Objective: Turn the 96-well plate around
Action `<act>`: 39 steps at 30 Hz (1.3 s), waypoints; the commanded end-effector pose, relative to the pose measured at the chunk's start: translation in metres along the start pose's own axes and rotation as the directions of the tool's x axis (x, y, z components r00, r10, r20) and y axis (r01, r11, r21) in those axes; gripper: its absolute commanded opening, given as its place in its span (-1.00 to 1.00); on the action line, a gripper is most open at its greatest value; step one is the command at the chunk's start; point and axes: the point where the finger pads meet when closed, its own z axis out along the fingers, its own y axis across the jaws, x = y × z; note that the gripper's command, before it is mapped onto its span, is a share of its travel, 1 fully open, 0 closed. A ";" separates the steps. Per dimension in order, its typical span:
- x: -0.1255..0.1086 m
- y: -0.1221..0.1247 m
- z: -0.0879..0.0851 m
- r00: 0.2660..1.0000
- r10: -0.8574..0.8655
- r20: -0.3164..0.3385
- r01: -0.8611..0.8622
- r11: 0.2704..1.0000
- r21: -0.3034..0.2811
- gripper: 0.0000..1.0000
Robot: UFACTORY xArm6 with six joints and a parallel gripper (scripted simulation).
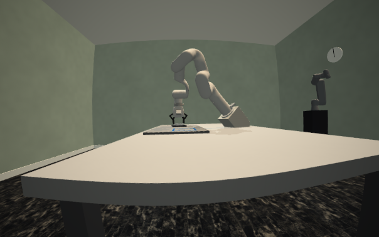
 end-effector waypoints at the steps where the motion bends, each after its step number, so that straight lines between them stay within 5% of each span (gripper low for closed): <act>1: -0.001 0.001 -0.001 1.000 -0.001 0.002 0.001 1.000 -0.002 -1.00; 39: -0.001 0.001 -0.010 1.000 -0.001 0.002 0.001 1.000 -0.002 -1.00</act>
